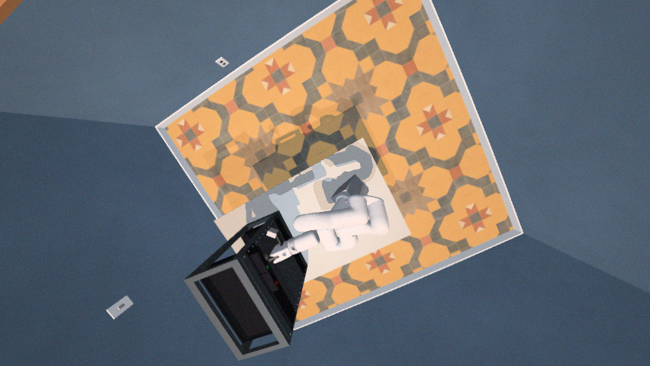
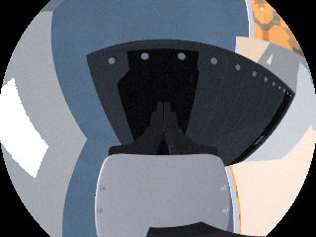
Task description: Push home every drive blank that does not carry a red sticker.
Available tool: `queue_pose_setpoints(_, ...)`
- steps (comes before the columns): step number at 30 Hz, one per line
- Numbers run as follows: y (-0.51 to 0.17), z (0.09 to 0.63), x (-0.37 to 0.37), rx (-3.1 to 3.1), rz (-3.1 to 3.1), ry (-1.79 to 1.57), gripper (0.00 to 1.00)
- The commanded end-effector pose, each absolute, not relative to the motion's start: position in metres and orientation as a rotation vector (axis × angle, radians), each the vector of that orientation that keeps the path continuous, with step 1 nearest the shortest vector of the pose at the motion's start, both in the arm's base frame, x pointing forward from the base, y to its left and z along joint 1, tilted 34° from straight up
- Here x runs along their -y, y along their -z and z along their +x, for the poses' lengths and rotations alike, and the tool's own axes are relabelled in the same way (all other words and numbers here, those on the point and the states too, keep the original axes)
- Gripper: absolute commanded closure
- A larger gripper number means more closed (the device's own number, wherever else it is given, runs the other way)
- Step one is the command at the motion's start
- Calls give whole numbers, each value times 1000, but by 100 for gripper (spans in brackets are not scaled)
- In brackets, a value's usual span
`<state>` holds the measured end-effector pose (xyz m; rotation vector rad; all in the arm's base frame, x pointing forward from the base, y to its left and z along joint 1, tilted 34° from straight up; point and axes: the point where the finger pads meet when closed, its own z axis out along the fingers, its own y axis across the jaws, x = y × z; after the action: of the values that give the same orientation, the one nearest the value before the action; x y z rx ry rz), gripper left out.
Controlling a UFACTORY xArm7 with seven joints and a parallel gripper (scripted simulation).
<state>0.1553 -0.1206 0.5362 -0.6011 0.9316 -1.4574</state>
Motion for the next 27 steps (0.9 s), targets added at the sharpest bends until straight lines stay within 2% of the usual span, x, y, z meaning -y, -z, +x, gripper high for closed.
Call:
queue_pose_setpoints(1,-538,156,122,-931,-598,1460,100)
queue_pose_setpoints(27,-540,159,123,-931,-598,1460,100)
